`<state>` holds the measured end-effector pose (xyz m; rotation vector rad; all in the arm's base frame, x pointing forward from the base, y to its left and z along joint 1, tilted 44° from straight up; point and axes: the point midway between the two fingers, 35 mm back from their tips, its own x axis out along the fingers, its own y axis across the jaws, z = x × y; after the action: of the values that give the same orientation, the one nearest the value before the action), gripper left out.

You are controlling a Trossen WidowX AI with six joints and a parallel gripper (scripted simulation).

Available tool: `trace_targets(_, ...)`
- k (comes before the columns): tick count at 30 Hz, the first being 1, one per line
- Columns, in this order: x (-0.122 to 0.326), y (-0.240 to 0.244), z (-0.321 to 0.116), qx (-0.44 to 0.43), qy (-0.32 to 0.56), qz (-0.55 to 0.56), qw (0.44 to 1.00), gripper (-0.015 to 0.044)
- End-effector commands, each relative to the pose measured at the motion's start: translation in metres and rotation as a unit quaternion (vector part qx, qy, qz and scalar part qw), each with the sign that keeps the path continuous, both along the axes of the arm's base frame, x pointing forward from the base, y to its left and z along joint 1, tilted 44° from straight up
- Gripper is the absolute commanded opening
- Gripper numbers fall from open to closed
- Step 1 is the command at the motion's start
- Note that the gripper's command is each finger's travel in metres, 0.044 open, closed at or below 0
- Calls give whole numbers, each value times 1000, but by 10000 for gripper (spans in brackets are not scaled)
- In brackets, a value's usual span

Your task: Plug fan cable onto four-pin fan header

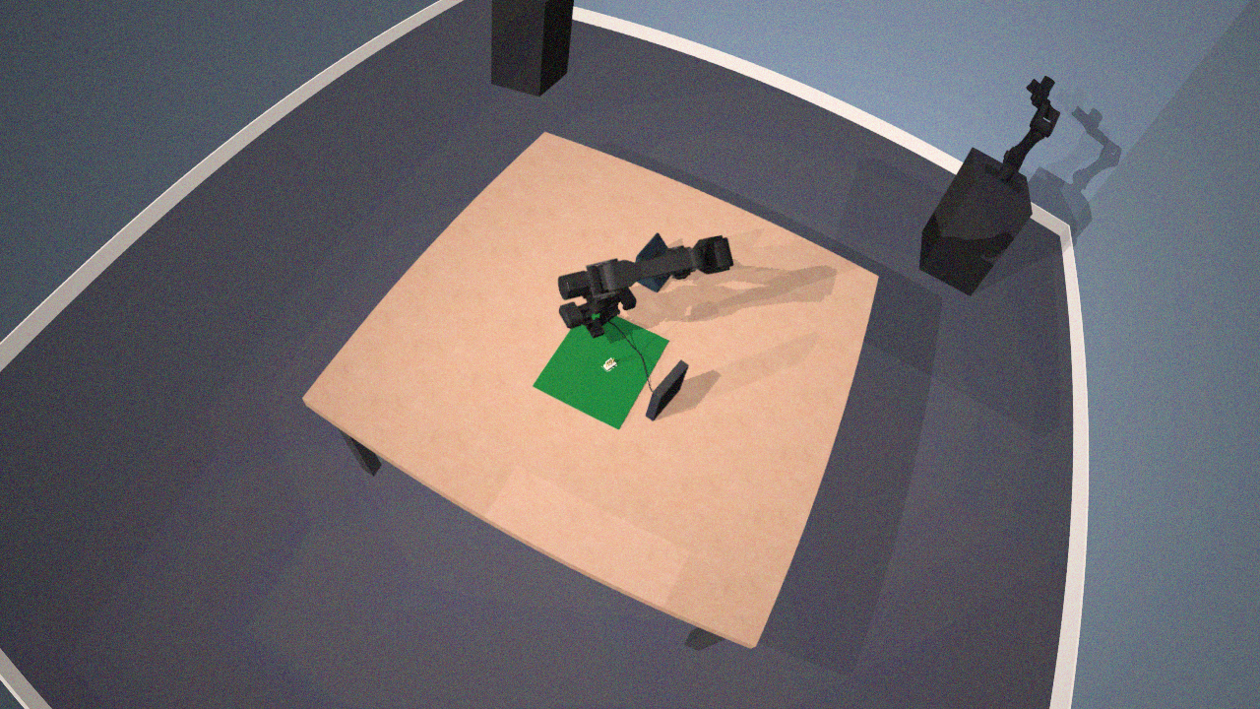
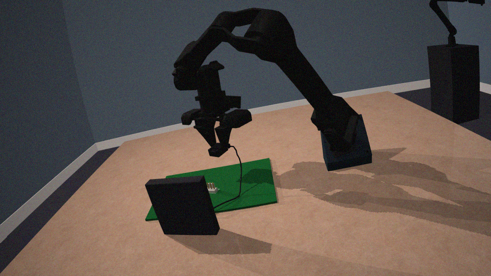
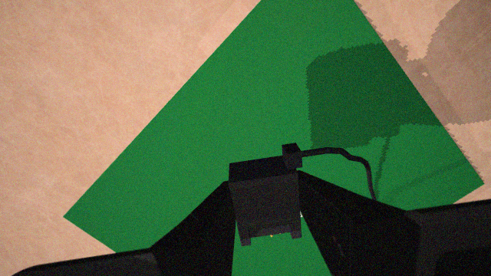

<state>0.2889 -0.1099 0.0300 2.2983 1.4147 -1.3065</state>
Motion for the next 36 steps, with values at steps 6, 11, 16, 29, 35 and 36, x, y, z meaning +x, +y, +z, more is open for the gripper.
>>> trace_targets(6, -2, -1, 0, -28, -103, 126, 986, 0)
trace_targets(11, -3, 0, 0, -41, -157, 190, 968, 0)
trace_targets(16, -4, 0, 1, -52, -210, 253, 943, 0)
trace_targets(29, -6, 1, 1, -75, -326, 388, 859, 0)
trace_targets(35, -6, 1, 1, -75, -326, 388, 859, 0)
trace_targets(36, -6, 1, 1, -75, -326, 389, 858, 0)
